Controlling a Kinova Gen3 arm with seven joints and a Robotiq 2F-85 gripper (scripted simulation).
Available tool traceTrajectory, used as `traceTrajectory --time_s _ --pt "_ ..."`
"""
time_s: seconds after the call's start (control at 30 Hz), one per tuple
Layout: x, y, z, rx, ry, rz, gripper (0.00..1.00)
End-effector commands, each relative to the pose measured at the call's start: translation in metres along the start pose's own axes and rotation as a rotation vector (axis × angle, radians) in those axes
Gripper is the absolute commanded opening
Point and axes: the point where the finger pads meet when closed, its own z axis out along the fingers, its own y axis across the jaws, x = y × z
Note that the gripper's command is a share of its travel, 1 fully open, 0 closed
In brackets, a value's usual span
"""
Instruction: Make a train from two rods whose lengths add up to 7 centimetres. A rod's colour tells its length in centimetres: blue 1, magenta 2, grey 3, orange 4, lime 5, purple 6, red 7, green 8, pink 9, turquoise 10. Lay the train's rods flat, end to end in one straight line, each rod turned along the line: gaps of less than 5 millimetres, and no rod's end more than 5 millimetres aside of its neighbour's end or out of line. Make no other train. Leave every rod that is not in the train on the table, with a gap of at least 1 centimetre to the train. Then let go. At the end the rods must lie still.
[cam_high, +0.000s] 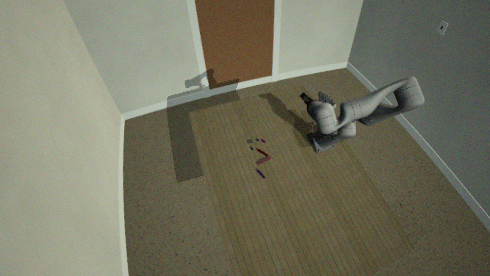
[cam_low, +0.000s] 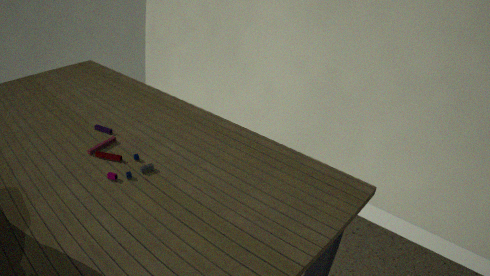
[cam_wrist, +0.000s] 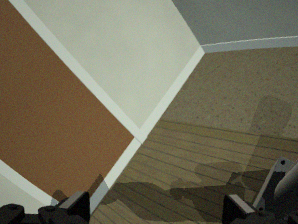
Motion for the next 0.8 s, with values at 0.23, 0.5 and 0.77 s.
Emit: traceTrajectory --time_s 0.23,0.5,0.77 --pt "0.0001 -0.0003 -0.0001 0.000 0.000 0.001 1.00" --pt "0.0001 -0.0003 -0.0001 0.000 0.000 0.001 1.00" --pt "-0.0059 0.0005 0.0019 -0.022 -0.009 0.024 1.00"
